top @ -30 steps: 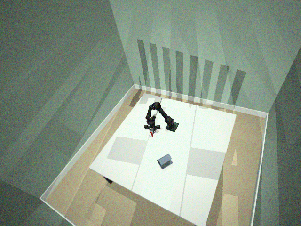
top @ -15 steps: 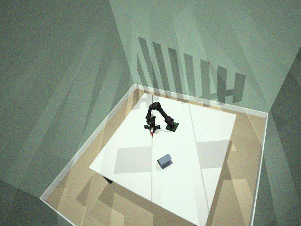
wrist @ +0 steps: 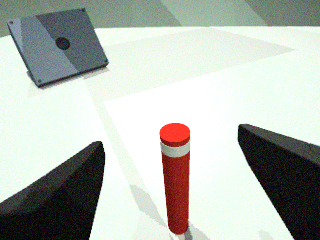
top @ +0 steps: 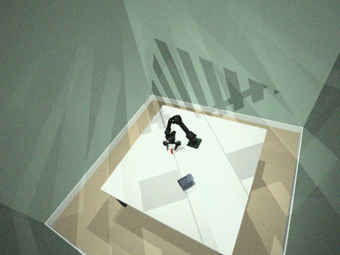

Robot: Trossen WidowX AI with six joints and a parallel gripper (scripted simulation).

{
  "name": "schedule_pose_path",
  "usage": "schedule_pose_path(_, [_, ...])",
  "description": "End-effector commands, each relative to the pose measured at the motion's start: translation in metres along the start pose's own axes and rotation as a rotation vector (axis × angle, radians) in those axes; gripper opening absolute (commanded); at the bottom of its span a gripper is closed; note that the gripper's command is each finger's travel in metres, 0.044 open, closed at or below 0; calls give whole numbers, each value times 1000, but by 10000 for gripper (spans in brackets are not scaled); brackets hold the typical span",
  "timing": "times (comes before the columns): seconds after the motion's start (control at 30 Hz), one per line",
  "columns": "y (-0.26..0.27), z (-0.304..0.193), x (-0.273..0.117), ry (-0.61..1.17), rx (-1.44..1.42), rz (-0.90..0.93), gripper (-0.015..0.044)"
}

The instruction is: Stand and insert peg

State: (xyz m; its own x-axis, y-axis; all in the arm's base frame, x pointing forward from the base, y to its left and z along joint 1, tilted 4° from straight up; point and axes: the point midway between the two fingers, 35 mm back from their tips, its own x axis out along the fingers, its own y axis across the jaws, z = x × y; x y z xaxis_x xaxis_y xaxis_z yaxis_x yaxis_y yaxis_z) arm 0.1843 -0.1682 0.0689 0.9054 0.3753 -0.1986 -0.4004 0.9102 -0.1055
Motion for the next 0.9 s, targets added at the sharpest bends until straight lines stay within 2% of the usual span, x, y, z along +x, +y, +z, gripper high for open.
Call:
schedule_pose_path(0.0, [0, 0, 0, 0, 0, 0, 440])
schedule_pose_path(0.27, [-3, 7, -2, 4, 2, -3, 440])
schedule_pose_path(0.47, [-16, 83, -16, 31, 15, -34, 440])
schedule_pose_path(0.63, [-5, 151, -26, 38, 16, -71, 440])
schedule_pose_path(0.87, [0, 158, -26, 52, 23, -61, 440])
